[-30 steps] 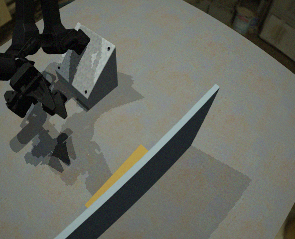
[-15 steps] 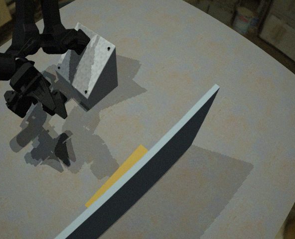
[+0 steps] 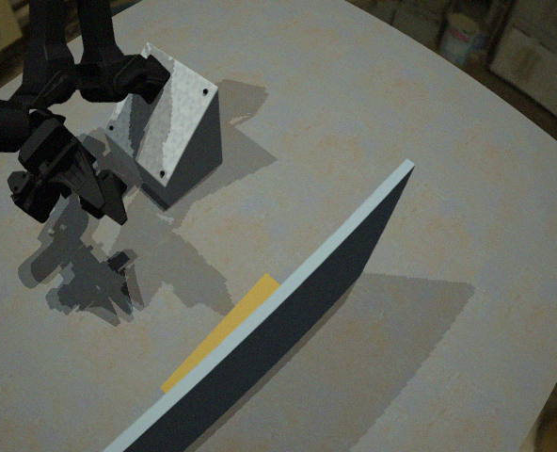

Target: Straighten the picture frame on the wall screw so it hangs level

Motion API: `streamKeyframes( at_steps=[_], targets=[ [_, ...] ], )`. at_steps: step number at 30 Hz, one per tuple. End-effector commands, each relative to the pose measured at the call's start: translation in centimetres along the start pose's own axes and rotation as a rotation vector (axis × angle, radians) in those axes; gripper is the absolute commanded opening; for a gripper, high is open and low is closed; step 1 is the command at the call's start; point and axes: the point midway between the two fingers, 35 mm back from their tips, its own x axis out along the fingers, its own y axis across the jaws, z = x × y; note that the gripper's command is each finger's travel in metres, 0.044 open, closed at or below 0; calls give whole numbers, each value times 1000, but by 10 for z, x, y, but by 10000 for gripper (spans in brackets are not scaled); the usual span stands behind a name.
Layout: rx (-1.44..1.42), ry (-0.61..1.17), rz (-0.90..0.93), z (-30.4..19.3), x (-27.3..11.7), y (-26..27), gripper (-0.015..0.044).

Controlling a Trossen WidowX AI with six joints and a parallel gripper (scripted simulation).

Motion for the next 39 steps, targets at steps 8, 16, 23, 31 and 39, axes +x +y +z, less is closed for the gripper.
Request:
streamKeyframes(
  at_steps=[8,16,23,31,39],
  targets=[
    [7,-3,-3,0,0,0,260],
    [7,-3,-3,0,0,0,260],
    [7,-3,-3,0,0,0,260],
    [7,-3,-3,0,0,0,260],
    [1,-1,0,5,6,-4,260]
  ],
)
